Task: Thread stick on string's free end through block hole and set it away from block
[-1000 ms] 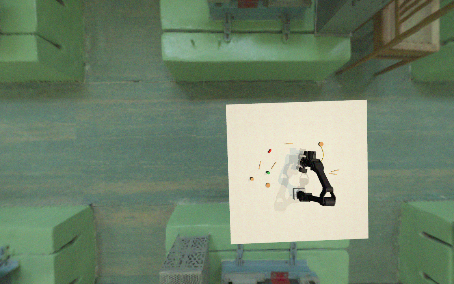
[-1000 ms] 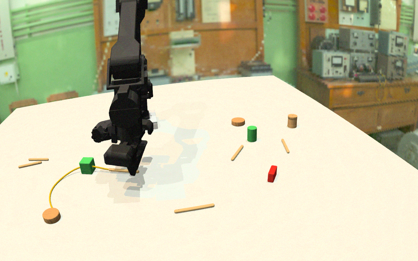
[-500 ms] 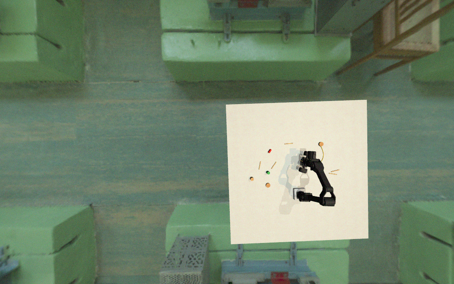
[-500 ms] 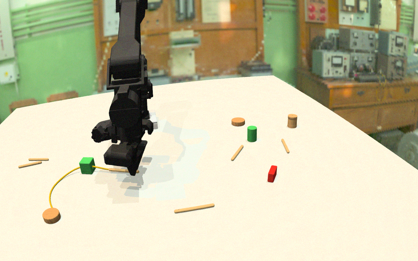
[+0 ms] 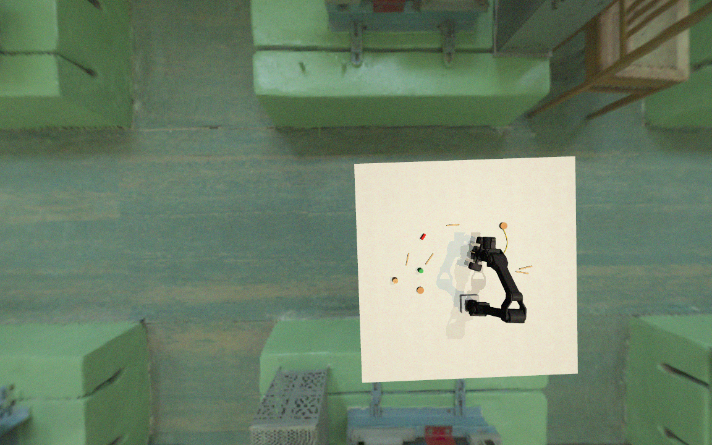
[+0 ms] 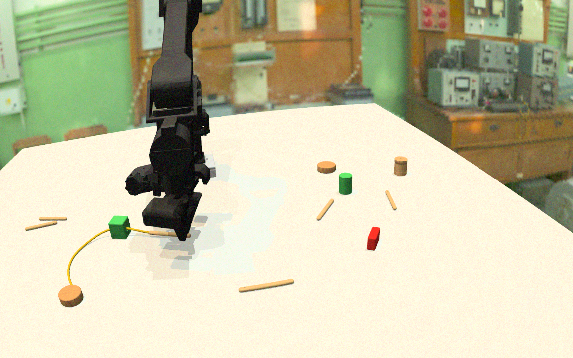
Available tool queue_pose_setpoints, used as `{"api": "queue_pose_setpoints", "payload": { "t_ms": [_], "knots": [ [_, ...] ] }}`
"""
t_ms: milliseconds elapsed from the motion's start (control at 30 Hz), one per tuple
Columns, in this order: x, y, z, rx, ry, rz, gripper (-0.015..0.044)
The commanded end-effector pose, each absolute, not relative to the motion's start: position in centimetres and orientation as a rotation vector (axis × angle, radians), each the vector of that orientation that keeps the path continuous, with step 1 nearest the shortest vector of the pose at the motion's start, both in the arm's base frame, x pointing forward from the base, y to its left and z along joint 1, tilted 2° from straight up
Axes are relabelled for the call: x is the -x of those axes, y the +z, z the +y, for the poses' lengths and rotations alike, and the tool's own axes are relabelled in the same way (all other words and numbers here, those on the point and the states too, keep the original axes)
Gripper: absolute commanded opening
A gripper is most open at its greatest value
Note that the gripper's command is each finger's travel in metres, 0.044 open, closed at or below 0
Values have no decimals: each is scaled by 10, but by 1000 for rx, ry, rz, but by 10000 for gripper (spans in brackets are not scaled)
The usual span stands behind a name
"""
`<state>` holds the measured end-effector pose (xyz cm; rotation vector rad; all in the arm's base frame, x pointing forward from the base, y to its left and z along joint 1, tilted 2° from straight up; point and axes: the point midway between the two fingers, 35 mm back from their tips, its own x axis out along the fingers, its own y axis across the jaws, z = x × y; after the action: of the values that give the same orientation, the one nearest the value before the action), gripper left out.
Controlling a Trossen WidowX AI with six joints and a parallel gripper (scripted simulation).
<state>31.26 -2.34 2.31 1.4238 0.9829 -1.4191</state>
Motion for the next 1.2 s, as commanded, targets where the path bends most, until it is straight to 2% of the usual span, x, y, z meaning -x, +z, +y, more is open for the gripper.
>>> {"api": "queue_pose_setpoints", "payload": {
  "t_ms": [0,333,600,767,967,1167],
  "knots": [
    [-313,21,-22,-1430,-1415,985,0],
    [-313,21,-22,-1430,-1415,985,0],
    [-314,33,-24,-1424,-1418,981,210],
    [-311,101,-26,-1428,-1410,969,210],
    [-311,104,-26,-1428,-1409,969,210],
    [-313,100,-26,-1436,-1402,959,367]
  ]
}}
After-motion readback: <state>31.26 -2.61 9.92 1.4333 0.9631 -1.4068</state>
